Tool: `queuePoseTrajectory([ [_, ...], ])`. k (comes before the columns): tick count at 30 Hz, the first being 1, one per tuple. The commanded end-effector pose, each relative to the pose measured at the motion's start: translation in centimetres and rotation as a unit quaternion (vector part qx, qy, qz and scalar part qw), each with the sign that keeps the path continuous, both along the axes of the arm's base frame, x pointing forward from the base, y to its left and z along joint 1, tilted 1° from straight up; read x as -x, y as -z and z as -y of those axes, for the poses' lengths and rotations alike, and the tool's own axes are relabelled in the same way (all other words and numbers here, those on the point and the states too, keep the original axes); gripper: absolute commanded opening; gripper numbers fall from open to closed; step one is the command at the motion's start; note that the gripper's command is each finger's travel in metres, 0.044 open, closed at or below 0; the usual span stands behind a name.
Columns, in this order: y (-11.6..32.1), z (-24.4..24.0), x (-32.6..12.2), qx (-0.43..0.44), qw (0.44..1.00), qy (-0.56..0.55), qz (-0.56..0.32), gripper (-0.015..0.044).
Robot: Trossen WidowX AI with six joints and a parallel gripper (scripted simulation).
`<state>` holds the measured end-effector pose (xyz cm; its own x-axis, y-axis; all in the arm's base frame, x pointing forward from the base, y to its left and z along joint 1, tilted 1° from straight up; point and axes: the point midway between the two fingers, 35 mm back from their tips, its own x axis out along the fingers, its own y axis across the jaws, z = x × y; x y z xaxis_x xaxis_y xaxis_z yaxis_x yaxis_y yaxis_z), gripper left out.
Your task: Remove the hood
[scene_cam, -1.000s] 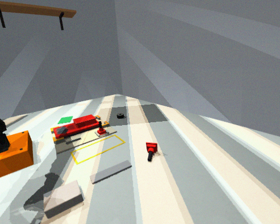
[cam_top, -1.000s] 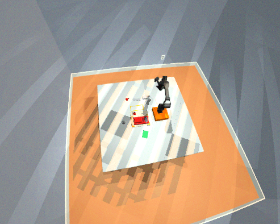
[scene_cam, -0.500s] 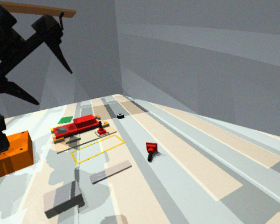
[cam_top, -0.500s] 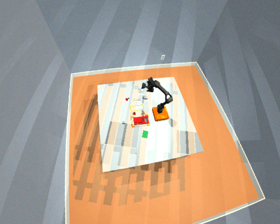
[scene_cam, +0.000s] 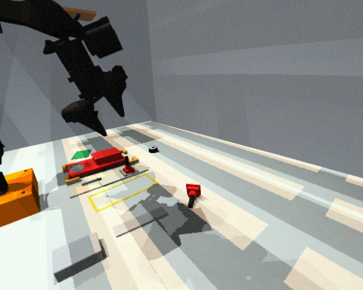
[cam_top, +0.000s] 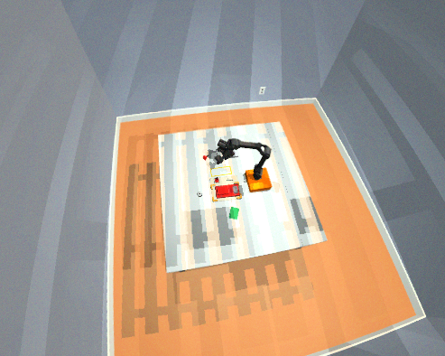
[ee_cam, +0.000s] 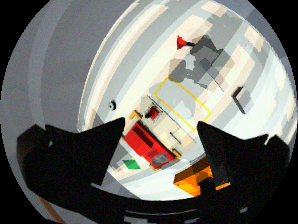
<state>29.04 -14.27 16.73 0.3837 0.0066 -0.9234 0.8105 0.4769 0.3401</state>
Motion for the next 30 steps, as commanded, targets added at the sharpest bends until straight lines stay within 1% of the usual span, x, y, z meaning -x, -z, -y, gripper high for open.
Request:
queuePoseTrajectory([
  [1,1.9,-5.0,-2.3,0.021,0.991,-0.127,-0.044,0.0440],
  [7,4.7,-12.1,-3.9,0.049,0.952,-0.286,-0.103,0.0440],
  [11,6.6,-16.9,-4.0,0.073,0.908,-0.389,-0.138,0.0440],
  [13,7.4,-18.5,-4.3,0.085,0.885,-0.433,-0.153,0.0440],
  [15,7.7,-19.2,-4.4,0.090,0.875,-0.449,-0.158,0.0440],
  [30,8.1,-19.2,-4.3,0.090,0.875,-0.449,-0.158,0.0440],
])
